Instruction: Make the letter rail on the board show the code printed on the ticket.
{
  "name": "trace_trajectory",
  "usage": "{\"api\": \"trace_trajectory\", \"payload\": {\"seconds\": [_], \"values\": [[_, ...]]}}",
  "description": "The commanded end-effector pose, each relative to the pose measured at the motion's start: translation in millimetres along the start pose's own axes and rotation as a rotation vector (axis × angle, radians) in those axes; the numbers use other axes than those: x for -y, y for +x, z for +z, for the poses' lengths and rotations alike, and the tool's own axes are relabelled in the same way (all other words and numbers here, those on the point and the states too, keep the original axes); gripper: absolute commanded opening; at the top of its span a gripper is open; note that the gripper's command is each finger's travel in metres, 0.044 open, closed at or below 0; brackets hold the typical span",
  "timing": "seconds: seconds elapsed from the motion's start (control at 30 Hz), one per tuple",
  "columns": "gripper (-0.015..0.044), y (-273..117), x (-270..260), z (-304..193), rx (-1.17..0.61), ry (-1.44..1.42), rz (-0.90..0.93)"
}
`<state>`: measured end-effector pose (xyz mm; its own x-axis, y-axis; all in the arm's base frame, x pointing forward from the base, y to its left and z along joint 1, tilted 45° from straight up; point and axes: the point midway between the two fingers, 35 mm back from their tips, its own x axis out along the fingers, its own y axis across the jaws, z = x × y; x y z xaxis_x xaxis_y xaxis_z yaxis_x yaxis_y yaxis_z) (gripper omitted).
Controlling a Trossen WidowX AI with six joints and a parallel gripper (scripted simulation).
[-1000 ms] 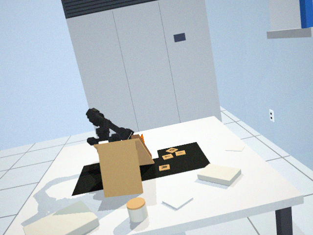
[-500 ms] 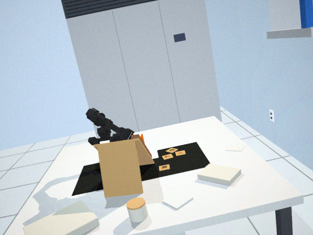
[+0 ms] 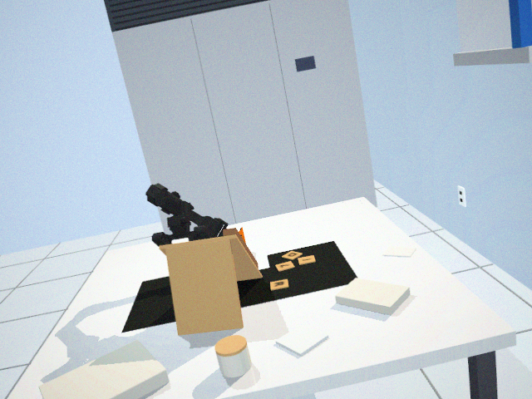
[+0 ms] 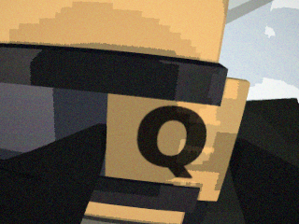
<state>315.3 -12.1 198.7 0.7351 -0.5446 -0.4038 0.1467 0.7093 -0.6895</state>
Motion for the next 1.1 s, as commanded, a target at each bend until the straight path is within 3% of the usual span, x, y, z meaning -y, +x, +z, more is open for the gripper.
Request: {"api": "trace_trajectory", "payload": {"seconds": [0.0, 1.07], "values": [[0.0000, 1, -2, -1, -0.004, 0.001, -0.006], [0.0000, 1, -24, -1, -0.004, 0.002, -0.005]]}}
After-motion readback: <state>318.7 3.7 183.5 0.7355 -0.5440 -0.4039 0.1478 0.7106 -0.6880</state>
